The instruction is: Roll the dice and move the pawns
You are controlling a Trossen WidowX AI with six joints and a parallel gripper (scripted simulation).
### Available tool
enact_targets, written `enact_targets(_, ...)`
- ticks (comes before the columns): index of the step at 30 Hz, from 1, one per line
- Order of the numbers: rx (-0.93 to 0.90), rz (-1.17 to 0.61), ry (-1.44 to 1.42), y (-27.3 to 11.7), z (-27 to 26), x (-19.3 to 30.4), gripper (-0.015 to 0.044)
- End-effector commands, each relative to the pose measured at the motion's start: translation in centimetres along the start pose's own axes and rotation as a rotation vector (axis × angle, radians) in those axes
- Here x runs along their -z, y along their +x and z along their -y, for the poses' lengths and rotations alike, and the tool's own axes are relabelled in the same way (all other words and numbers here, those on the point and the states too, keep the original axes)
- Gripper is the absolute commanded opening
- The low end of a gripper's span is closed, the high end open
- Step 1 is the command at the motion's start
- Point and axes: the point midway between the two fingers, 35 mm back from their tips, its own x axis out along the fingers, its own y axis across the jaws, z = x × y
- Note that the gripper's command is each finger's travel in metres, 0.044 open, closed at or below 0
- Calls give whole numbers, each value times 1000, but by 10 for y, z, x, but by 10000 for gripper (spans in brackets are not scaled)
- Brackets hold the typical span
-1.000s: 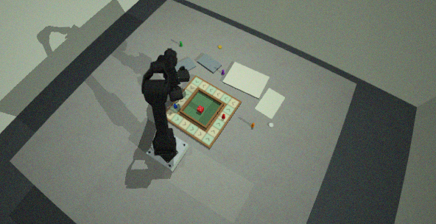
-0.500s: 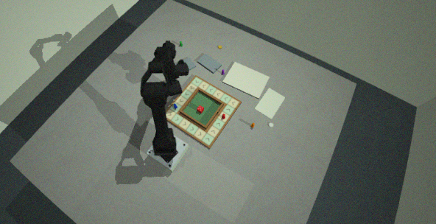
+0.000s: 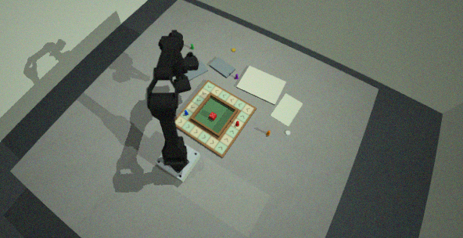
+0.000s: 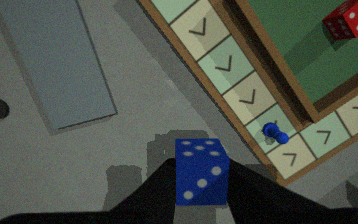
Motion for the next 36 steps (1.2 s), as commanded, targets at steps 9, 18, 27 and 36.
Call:
enact_targets(9,14,7,-142,3,25,-38,0)
enact_targets(18,13,4,-301,12,53,-77,0)
enact_targets(27,7,1,-464,21,86,-109,0)
enact_targets(36,11,4,-621,30,124,-138,0)
